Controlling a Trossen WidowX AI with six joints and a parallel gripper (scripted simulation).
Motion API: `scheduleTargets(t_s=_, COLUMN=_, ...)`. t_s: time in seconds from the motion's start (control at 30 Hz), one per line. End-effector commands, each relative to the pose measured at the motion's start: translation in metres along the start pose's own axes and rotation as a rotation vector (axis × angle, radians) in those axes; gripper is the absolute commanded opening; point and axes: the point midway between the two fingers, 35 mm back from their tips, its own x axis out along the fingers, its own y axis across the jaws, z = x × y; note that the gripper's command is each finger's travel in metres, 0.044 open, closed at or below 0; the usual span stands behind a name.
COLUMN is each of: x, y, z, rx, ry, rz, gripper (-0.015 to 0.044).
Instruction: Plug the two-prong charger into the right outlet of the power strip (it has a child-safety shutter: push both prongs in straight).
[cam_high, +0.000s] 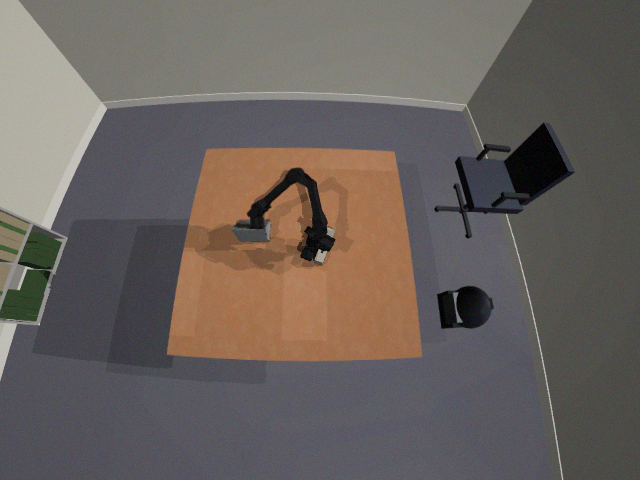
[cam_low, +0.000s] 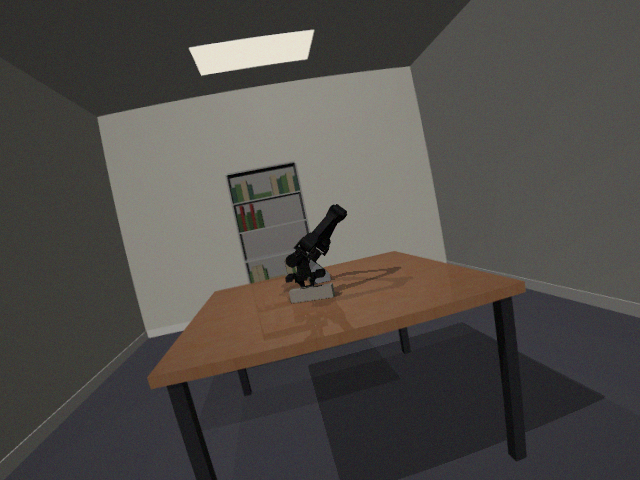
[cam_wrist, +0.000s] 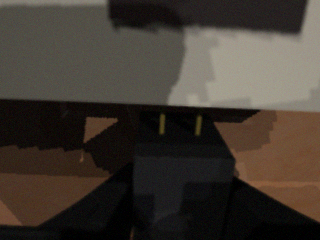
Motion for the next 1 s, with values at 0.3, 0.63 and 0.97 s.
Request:
scheduleTargets(t_s=0.3, x=-0.0004, y=0.0010, z=0.0026, rx=0.005, ry=-0.001, rz=0.004, gripper=0.0000)
scheduleTargets(t_s=0.63, x=-0.0005, y=0.0011, z=0.0028, rx=0.005, ry=-0.001, rz=0.004, gripper=0.0000)
scheduleTargets(t_s=0.97, x=-0.0005, y=0.0011, z=0.0023, rx=0.005, ry=-0.001, rz=0.004, gripper=0.0000)
